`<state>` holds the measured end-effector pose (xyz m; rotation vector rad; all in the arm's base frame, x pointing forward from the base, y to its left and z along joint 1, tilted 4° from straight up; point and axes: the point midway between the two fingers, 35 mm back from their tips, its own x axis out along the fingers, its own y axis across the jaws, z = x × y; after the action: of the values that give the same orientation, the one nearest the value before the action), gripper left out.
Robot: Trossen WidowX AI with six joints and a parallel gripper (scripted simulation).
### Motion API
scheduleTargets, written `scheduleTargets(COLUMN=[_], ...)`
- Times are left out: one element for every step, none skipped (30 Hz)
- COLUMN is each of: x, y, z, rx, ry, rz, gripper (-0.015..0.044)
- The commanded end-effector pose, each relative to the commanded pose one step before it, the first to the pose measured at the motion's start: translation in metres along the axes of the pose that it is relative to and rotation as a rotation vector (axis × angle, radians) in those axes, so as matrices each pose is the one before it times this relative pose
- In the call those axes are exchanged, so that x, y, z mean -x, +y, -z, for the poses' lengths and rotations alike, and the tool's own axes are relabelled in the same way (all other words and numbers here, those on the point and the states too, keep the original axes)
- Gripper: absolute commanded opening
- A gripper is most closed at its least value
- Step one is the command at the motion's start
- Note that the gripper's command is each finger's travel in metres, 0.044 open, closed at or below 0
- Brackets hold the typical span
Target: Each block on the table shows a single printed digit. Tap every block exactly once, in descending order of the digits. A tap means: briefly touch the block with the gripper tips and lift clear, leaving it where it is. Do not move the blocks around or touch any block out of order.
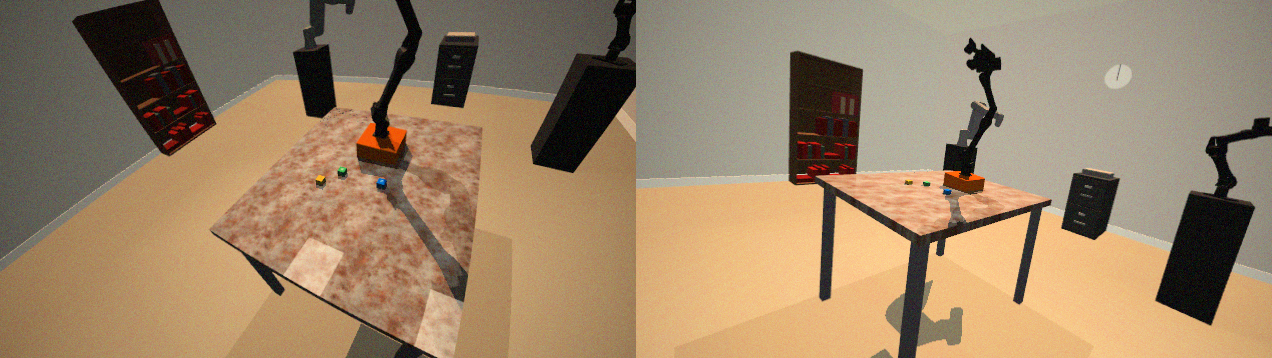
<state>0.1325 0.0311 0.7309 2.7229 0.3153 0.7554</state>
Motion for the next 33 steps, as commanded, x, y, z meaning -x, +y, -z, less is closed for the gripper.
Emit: scheduleTargets(x=[-0.00014, -0.00045, -0.00091, -0.00163, -0.00269, -0.00408, -0.00215, -0.00232, -0.00268, -0.0032, -0.00374, -0.00424, -0.00475, -0.00521, -0.00565, -0.00605, -0.00638, -0.00663, -0.00689, -0.00712, -0.00733, -0.00759, -0.0078, -0.008, -0.00819, -0.00843, -0.00864, -0.00882, -0.00902, -0.00923, -0.00939, -0.00953, -0.00968], y=[0.00192, 0.00577, 0.00969, 0.01377, 0.01818, 0.02371, 0.01164, 0.01206, 0.01332, 0.01523, 0.01699, 0.01828, 0.01927, 0.01992, 0.02037, 0.02061, 0.02059, 0.02029, 0.02009, 0.01979, 0.01947, 0.0193, 0.01899, 0.01868, 0.01836, 0.01813, 0.01782, 0.01745, 0.01712, 0.01678, 0.01633, 0.01584, 0.01533], z=[-0.0011, -0.00334, -0.00561, -0.00785, -0.01, -0.01205, -0.00448, -0.0042, -0.00421, -0.0043, -0.00414, -0.00373, -0.00317, -0.00247, -0.00171, -0.0009, -0.00006, 0.00076, 0.00155, 0.00231, 0.00305, 0.00378, 0.00448, 0.00517, 0.00584, 0.00654, 0.00721, 0.00786, 0.00852, 0.0092, 0.00982, 0.01042, 0.01102], rx=[-0.015, -0.0448, -0.0744, -0.1037, -0.1324, -0.1608, -0.0708, -0.0707, -0.0758, -0.084, -0.0909, -0.095, -0.0976, -0.0984, -0.0983, -0.0972, -0.0951, -0.0919, -0.0893, -0.0865, -0.0837, -0.0818, -0.0794, -0.0771, -0.075, -0.0733, -0.0714, -0.0694, -0.0677, -0.066, -0.0641, -0.0622, -0.0603], ry=[0.00083, 0.00227, 0.00308, 0.00286, 0.0012, -0.0023, -0.00193, -0.00217, -0.00244, -0.00268, -0.00266, -0.00235, -0.00178, -0.00095, 0.00016, 0.00151, 0.00309, 0.00481, 0.00672, 0.00877, 0.01094, 0.01336, 0.01585, 0.01847, 0.02122, 0.02424, 0.02733, 0.03048, 0.03385, 0.03737, 0.04082, 0.04427, 0.04781], rz=[-0.00268, -0.00809, -0.01365, -0.0196, -0.02657, -0.03744, -0.01969, -0.02113, -0.02403, -0.02834, -0.03264, -0.03623, -0.03943, -0.04212, -0.0445, -0.04656, -0.04809, -0.04895, -0.04997, -0.05073, -0.05133, -0.05224, -0.05272, -0.05307, -0.05328, -0.05365, -0.05366, -0.05336, -0.05303, -0.05251, -0.05149, -0.05016, -0.04861], gripper=[0.04, 0.04, 0.04, 0.04, 0.04, 0.04, 0.04, 0.04, 0.04, 0.04, 0.04, 0.04, 0.04, 0.04, 0.04, 0.04, 0.04, 0.04, 0.04, 0.04, 0.04, 0.04, 0.04, 0.04, 0.04, 0.04, 0.04, 0.04, 0.04, 0.04, 0.04, 0.04, 0.04])
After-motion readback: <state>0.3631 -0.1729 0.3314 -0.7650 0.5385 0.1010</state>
